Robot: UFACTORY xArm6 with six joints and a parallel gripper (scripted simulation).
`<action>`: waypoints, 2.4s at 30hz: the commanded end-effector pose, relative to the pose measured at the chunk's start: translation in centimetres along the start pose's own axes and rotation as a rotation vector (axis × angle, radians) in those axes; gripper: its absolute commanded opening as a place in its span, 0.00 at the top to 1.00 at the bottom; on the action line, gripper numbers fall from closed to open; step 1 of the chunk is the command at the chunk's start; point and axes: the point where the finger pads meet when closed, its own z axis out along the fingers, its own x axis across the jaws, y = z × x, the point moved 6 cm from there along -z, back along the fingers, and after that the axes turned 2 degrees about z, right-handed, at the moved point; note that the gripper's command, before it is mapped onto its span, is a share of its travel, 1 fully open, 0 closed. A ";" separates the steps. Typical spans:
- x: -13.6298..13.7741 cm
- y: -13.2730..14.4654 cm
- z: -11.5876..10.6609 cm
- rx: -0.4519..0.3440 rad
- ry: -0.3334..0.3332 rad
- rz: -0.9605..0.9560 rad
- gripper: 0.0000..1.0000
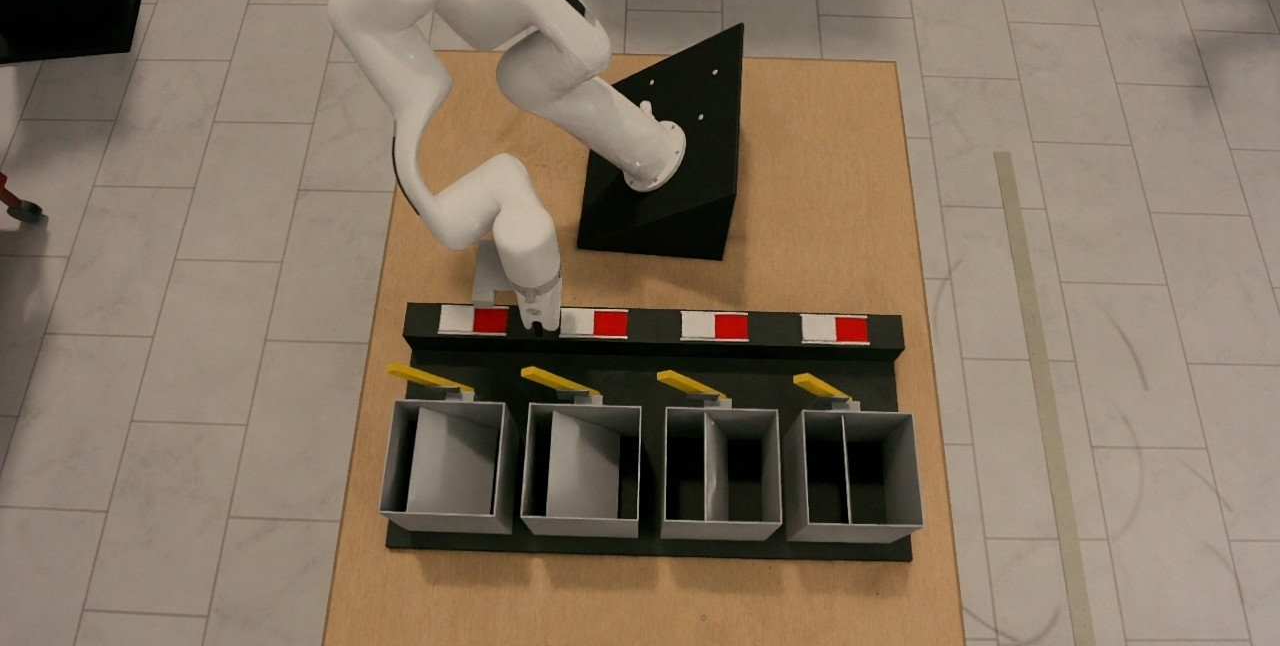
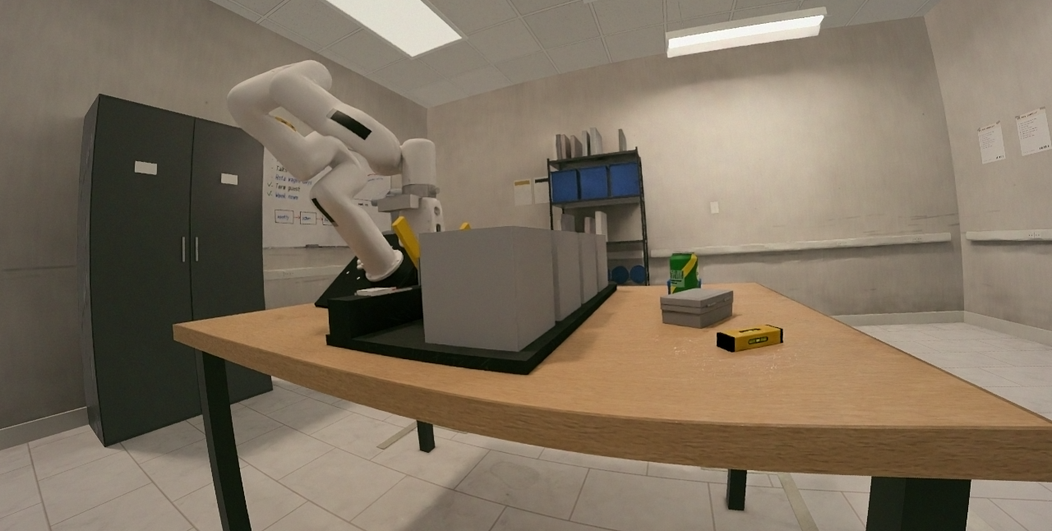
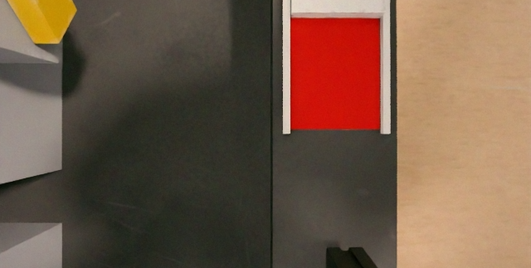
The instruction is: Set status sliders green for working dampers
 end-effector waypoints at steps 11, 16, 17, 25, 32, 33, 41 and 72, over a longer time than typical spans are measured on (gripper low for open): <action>-0.2 0.0 -0.1 0.000 -0.003 0.001 1.00; -0.2 0.0 -0.1 0.000 -0.003 0.001 1.00; -0.2 0.0 -0.1 0.000 -0.003 0.001 1.00; -0.2 0.0 0.1 0.000 -0.003 0.001 1.00; -0.2 0.0 0.4 0.000 -0.003 0.001 1.00; -0.2 0.0 0.4 0.000 -0.003 0.001 1.00; -0.2 0.0 0.9 0.000 -0.003 0.001 1.00; -0.2 0.0 1.1 0.000 -0.003 0.001 1.00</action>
